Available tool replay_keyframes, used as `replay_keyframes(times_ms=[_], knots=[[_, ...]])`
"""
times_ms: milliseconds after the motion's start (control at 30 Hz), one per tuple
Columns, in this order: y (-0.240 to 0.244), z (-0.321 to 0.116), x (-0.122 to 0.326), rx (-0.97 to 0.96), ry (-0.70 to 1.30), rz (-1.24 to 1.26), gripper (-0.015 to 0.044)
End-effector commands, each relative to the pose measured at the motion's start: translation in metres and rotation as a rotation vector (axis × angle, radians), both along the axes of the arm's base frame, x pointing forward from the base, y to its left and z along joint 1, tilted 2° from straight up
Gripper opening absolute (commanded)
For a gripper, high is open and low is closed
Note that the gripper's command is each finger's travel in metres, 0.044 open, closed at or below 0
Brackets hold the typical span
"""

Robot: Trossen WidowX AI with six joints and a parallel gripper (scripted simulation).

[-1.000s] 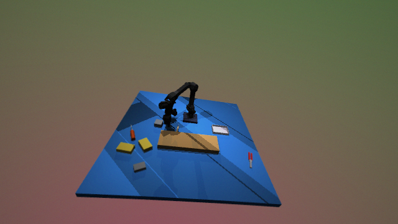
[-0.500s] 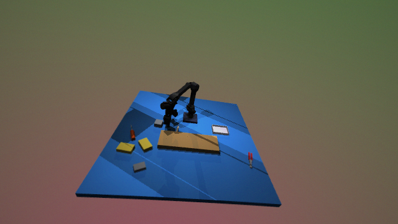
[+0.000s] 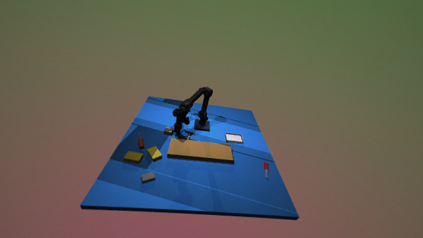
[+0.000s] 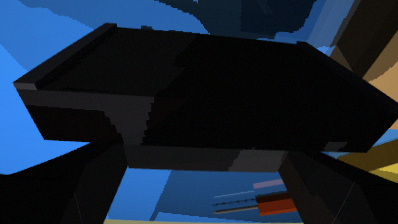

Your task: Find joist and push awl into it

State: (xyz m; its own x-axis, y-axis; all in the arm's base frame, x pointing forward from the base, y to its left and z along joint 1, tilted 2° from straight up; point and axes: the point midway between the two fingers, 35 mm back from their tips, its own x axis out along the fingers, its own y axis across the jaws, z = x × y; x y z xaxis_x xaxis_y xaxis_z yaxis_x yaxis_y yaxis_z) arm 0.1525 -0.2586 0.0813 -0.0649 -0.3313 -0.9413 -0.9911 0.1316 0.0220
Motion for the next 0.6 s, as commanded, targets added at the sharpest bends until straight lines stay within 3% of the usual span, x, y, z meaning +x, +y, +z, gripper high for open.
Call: replay_keyframes(times_ms=[0,567], knots=[[-0.0006,0.0018,0.0002,-0.031,-0.003,-0.007,0.0],[0.0014,0.0001,0.0008,-0.122,0.012,-0.004,0.0]])
